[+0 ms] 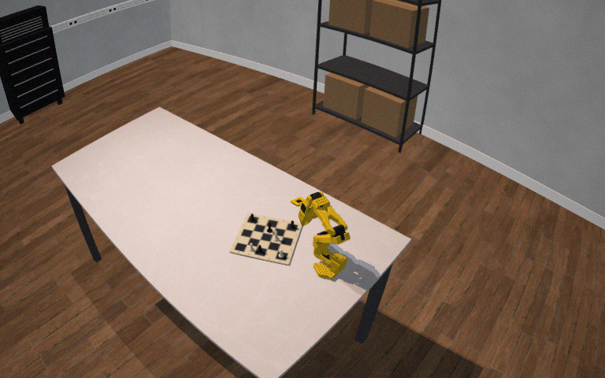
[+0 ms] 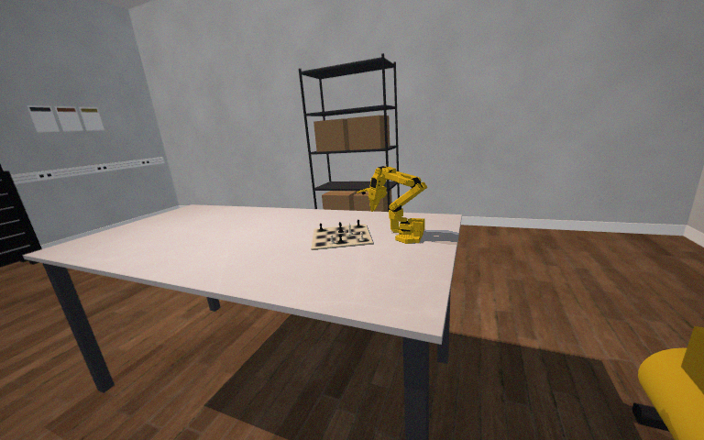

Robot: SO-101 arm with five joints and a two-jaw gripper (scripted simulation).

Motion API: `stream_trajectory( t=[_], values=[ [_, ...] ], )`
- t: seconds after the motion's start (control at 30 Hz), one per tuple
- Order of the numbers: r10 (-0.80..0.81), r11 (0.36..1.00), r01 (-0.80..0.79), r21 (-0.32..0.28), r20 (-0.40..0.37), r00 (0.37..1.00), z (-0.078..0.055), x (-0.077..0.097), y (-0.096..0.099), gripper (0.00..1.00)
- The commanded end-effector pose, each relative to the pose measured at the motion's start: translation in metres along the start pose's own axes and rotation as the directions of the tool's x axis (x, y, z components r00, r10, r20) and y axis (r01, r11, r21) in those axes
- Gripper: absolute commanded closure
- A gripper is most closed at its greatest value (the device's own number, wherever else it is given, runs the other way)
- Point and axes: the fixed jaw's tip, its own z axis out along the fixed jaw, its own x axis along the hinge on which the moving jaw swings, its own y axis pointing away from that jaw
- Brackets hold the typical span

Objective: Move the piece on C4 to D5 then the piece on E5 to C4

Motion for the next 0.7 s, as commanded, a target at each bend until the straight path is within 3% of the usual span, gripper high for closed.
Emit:
stream_trajectory(
  t=[0.0, 0.3, 0.4, 0.53, 0.6, 0.67],
  values=[
    [-0.005, 1.0, 0.005, 0.0, -0.016, 1.0, -0.006, 0.0, -0.001, 1.0],
    [-0.017, 1.0, 0.017, -0.004, -0.004, 1.0, -0.006, -0.006, 0.001, 1.0],
    [-0.054, 0.998, 0.055, -0.016, 0.037, 0.998, -0.002, -0.024, 0.008, 0.98],
    [-0.131, 0.99, 0.137, -0.045, 0.126, 0.983, 0.009, -0.059, 0.029, 0.95],
    [-0.131, 0.99, 0.137, -0.045, 0.126, 0.983, 0.009, -0.059, 0.029, 0.95],
    [-0.168, 0.982, 0.181, -0.061, 0.174, 0.97, 0.017, -0.077, 0.044, 0.93]
  ],
)
